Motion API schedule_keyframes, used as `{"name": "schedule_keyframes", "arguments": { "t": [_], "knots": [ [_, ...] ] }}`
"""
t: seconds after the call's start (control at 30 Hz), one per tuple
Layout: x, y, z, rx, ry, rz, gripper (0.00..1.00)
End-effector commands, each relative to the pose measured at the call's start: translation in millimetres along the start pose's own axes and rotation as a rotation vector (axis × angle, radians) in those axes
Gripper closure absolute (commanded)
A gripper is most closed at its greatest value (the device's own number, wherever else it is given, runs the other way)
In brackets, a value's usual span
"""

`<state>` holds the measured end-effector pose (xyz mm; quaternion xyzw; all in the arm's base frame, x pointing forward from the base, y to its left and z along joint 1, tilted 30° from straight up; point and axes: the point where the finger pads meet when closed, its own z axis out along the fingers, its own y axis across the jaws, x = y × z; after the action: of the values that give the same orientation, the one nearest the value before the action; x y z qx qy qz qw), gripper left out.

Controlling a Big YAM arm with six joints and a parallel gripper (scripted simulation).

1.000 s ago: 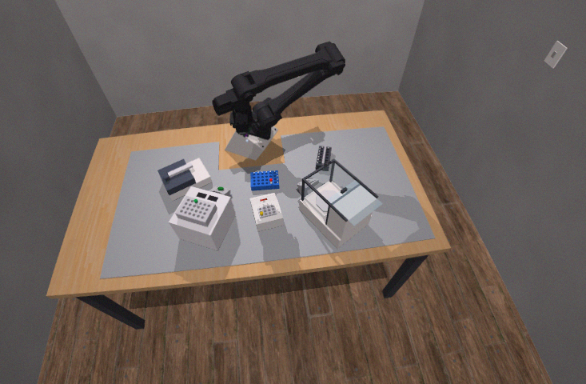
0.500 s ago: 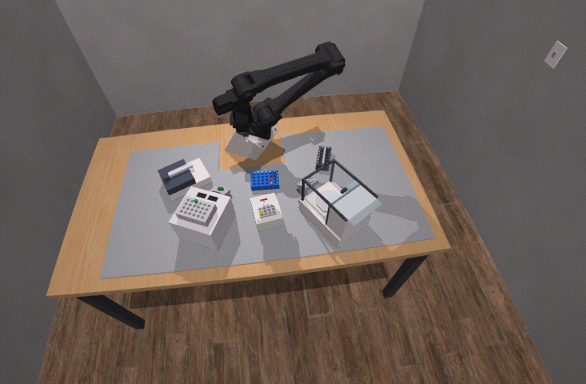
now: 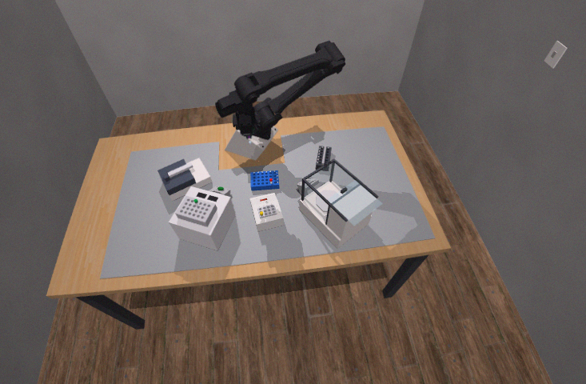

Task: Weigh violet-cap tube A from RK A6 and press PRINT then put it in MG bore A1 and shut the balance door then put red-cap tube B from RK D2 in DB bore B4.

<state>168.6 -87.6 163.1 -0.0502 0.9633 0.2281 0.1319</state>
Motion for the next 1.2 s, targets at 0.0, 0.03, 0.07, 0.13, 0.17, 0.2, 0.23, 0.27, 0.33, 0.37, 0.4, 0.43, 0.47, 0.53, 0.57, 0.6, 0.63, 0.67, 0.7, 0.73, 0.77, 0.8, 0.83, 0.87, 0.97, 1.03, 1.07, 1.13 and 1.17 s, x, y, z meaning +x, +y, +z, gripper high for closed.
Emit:
{"name": "schedule_keyframes", "arguments": {
  "t": [0.0, 0.03, 0.07, 0.13, 0.17, 0.2, 0.23, 0.27, 0.33, 0.37, 0.4, 0.43, 0.47, 0.53, 0.57, 0.6, 0.63, 0.67, 0.7, 0.73, 0.77, 0.8, 0.83, 0.87, 0.97, 1.03, 1.07, 1.13, 1.17],
  "knots": [
    [-25.2, 16.1, -20.1, 0.040, -0.015, -0.060, 0.91],
    [-30.1, 23.6, -19.9, 0.039, -0.016, -0.063, 0.91],
    [-34.9, 31.0, -19.8, 0.037, -0.017, -0.063, 0.91],
    [-34.9, 31.0, -19.8, 0.037, -0.017, -0.063, 0.91],
    [-40.7, 35.8, -19.8, 0.047, -0.019, -0.102, 0.91],
    [-47.9, 42.2, -19.8, 0.049, -0.031, -0.111, 0.91],
    [-53.0, 49.2, -19.7, 0.049, -0.034, -0.112, 0.91],
    [-57.6, 56.4, -19.6, 0.048, -0.032, -0.145, 0.91],
    [-67.2, 71.1, -19.4, 0.046, -0.034, -0.149, 0.91],
    [-72.1, 78.6, -19.4, 0.044, -0.035, -0.182, 0.91],
    [-77.0, 86.1, -19.4, 0.042, -0.037, -0.185, 0.91],
    [-82.0, 93.4, -19.4, 0.040, -0.039, -0.186, 0.91],
    [-86.9, 100.8, -19.3, 0.037, -0.039, -0.219, 0.91],
    [-97.9, 112.3, -15.3, 0.024, -0.026, -0.211, 0.91],
    [-102.8, 119.7, -15.2, 0.022, -0.026, -0.244, 0.91],
    [-107.7, 127.1, -15.1, 0.020, -0.027, -0.247, 0.91],
    [-112.7, 134.1, -14.8, 0.018, -0.028, -0.247, 0.91],
    [-112.7, 134.1, -14.8, 0.018, -0.028, -0.247, 0.91],
    [-112.7, 134.1, -14.8, 0.018, -0.028, -0.247, 0.91],
    [-117.6, 141.5, -14.7, 0.016, -0.029, -0.280, 0.91],
    [-122.5, 148.8, -14.6, 0.015, -0.029, -0.283, 0.91],
    [-127.3, 156.1, -14.5, 0.013, -0.029, -0.316, 0.91],
    [-132.2, 163.4, -14.5, 0.011, -0.030, -0.319, 0.91],
    [-137.1, 170.7, -14.4, 0.010, -0.031, -0.319, 0.91],
    [-150.9, 191.1, -14.0, 0.005, -0.032, -0.354, 0.91],
    [-160.6, 205.2, -13.7, 0.003, -0.032, -0.387, 0.91],
    [-165.4, 212.4, -13.6, 0.001, -0.033, -0.390, 0.91],
    [-175.0, 226.2, -13.3, -0.001, -0.033, -0.422, 0.91],
    [-179.8, 233.4, -13.2, -0.003, -0.033, -0.425, 0.91]
  ]
}}
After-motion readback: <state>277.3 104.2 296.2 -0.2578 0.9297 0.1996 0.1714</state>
